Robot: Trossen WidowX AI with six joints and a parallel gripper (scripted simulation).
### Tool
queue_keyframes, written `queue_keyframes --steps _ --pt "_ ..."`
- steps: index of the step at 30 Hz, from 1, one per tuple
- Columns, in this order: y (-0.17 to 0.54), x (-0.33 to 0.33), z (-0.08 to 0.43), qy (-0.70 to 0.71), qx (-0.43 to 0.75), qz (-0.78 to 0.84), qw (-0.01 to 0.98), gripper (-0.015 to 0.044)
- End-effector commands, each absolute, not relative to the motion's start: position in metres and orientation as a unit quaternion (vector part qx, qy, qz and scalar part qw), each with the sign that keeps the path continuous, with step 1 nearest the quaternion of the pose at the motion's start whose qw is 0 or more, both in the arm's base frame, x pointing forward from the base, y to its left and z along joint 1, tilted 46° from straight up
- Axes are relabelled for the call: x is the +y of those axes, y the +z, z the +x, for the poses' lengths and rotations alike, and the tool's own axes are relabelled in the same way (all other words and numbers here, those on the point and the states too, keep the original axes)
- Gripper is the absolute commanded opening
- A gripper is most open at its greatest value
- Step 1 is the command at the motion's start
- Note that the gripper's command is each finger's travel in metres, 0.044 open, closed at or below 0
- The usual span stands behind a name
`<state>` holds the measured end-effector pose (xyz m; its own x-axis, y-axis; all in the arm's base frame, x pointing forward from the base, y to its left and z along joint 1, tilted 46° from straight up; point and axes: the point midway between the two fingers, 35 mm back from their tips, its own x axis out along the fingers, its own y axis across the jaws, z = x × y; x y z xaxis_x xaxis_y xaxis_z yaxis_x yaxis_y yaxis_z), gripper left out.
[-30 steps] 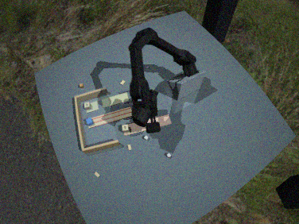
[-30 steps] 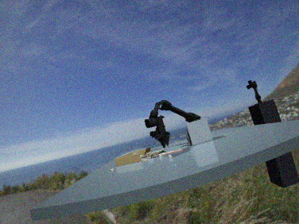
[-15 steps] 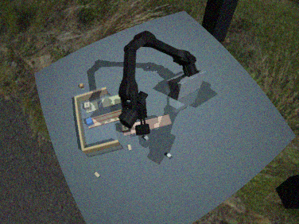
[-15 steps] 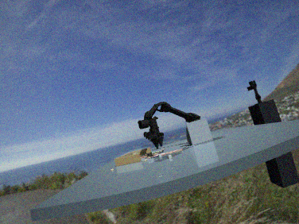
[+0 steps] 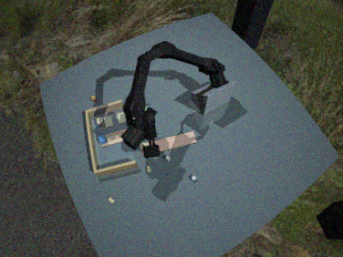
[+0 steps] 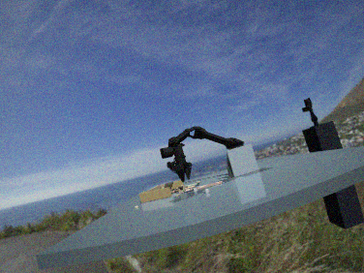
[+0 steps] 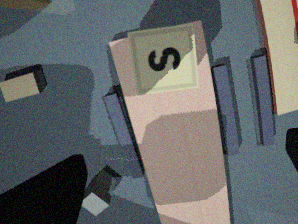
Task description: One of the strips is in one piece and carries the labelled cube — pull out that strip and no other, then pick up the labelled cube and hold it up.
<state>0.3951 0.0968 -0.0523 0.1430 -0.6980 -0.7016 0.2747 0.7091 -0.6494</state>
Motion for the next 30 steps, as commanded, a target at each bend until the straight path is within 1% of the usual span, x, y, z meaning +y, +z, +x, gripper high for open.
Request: queue_keyframes --steps 1,9,16,30 --pt "-0.047 0.099 0.41 -0.331 0.562 -0.19 0.734 0.044" --pt "-0.039 0.101 0.429 -0.331 0.561 -0.189 0.735 0.044" --pt "-0.045 0.095 0.431 -0.331 0.561 -0.189 0.735 0.0256" --pt "-0.061 0.079 0.435 -0.331 0.561 -0.19 0.735 0.025"
